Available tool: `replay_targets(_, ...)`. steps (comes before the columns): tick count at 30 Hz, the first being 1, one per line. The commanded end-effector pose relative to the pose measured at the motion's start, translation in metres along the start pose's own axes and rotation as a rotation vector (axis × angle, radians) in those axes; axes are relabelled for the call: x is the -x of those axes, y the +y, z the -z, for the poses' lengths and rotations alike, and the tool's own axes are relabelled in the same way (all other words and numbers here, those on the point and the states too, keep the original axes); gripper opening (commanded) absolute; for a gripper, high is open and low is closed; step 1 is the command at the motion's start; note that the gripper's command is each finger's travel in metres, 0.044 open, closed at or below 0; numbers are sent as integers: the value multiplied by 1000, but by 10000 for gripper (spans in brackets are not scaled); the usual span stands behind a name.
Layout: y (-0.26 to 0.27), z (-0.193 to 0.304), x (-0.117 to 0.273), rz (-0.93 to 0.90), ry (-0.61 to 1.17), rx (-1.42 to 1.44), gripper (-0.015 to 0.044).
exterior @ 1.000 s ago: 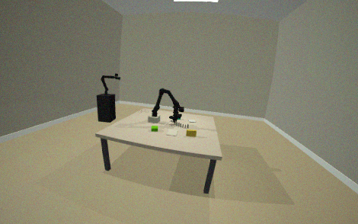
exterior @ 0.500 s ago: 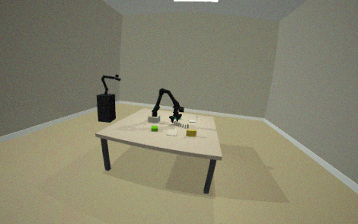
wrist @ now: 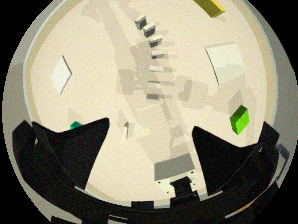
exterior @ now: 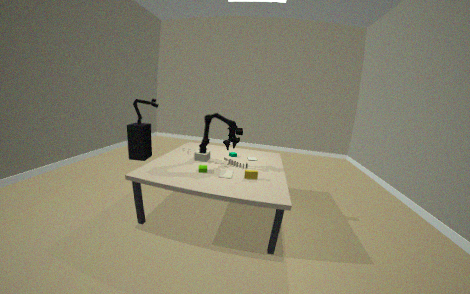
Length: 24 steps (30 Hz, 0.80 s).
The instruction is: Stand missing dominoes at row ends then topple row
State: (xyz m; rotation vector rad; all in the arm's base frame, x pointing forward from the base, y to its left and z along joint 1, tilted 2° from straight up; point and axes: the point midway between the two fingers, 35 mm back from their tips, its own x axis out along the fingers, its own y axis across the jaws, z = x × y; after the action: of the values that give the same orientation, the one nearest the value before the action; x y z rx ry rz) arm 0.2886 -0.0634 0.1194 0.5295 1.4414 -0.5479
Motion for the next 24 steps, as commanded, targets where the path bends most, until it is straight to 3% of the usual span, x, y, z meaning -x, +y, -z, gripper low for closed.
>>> replay_targets(1, -1, 2, 9, 1, 2, -2, 440)
replay_targets(11, 56, 89, -64, -2, 10, -104, 440)
replay_targets(18, 57, 90, -67, -2, 10, -106, 440)
replay_targets(24, 58, 90, -118, -2, 10, -106, 440)
